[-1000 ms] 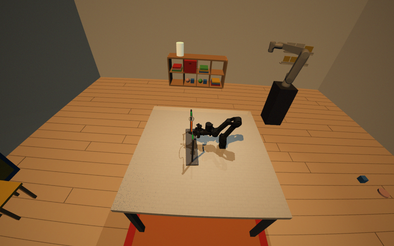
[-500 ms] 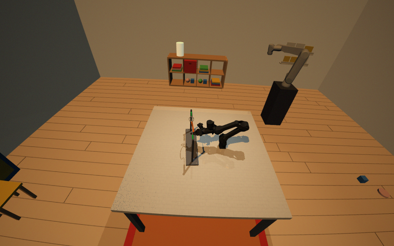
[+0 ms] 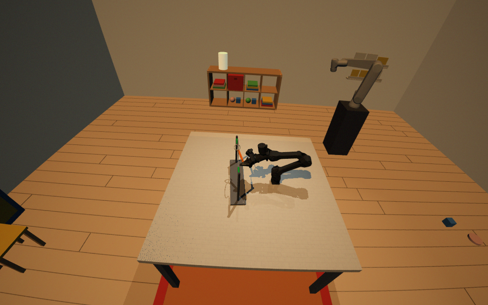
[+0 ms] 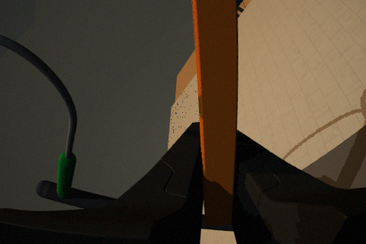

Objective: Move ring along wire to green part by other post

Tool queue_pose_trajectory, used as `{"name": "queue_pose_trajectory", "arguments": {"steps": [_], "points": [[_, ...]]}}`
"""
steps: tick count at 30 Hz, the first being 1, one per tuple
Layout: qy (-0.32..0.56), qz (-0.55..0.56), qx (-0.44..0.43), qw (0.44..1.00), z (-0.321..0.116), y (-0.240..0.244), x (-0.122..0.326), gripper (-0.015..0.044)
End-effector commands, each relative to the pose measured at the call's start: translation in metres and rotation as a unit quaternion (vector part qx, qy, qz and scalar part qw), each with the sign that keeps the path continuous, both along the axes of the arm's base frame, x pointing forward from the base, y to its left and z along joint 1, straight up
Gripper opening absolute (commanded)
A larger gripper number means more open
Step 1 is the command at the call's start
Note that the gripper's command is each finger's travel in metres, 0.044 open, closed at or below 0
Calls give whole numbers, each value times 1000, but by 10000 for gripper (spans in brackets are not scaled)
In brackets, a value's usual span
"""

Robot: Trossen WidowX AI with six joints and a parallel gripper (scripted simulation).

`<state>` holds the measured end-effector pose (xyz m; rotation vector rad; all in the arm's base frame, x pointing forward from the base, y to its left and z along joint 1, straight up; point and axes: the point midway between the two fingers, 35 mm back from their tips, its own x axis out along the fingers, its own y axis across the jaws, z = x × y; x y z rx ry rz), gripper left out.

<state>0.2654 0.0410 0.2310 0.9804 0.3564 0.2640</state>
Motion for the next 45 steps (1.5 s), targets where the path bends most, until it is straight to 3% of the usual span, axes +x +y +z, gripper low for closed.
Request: {"name": "queue_pose_trajectory", "arguments": {"steps": [1,22,45], "points": [[15,24,39,999,17,4,-9,-150],[52,82,208,973,73,13,-24,-150],[57,82,247,964,102,12,-25,-150]]}}
